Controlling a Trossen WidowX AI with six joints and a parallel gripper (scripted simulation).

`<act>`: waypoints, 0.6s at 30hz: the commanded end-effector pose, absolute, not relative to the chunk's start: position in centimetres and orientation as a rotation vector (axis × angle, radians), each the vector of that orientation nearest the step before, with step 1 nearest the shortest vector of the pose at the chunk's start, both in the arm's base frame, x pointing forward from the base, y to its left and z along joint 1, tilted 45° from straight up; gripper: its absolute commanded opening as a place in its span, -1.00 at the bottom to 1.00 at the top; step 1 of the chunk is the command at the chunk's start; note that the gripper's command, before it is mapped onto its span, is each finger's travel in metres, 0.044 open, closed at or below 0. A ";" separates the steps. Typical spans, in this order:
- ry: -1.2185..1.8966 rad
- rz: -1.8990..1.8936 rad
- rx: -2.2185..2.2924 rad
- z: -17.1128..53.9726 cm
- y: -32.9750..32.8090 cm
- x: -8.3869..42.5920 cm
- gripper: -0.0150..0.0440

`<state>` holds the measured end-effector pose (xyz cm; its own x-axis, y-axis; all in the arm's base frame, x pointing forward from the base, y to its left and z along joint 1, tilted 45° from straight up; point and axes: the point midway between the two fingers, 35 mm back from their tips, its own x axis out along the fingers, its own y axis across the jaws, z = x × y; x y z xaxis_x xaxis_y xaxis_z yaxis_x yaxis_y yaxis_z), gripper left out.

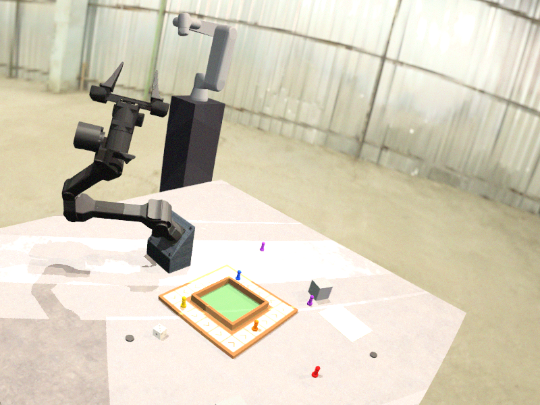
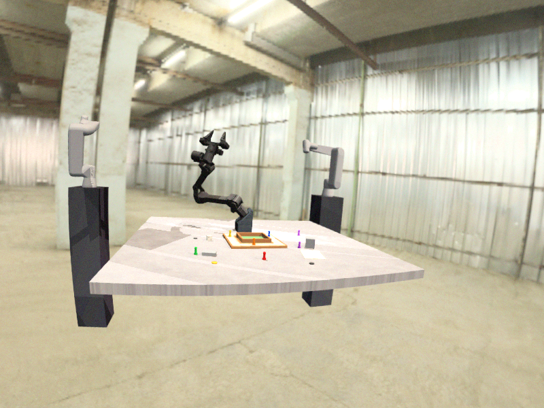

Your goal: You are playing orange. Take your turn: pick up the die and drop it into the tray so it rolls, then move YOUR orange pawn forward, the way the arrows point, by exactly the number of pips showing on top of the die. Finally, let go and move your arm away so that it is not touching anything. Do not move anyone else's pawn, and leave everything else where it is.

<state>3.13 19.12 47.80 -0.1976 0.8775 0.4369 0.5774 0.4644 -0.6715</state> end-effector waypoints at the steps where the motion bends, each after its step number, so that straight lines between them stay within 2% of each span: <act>1: -1.887 0.465 -1.220 47.8 19.2 3.2 0.78; 5: -1.727 0.525 -1.240 47.4 20.0 6.1 0.44; 12: -1.149 0.631 -1.267 44.3 20.6 16.4 0.44; 18: -0.630 0.605 -1.244 39.6 17.9 25.0 0.44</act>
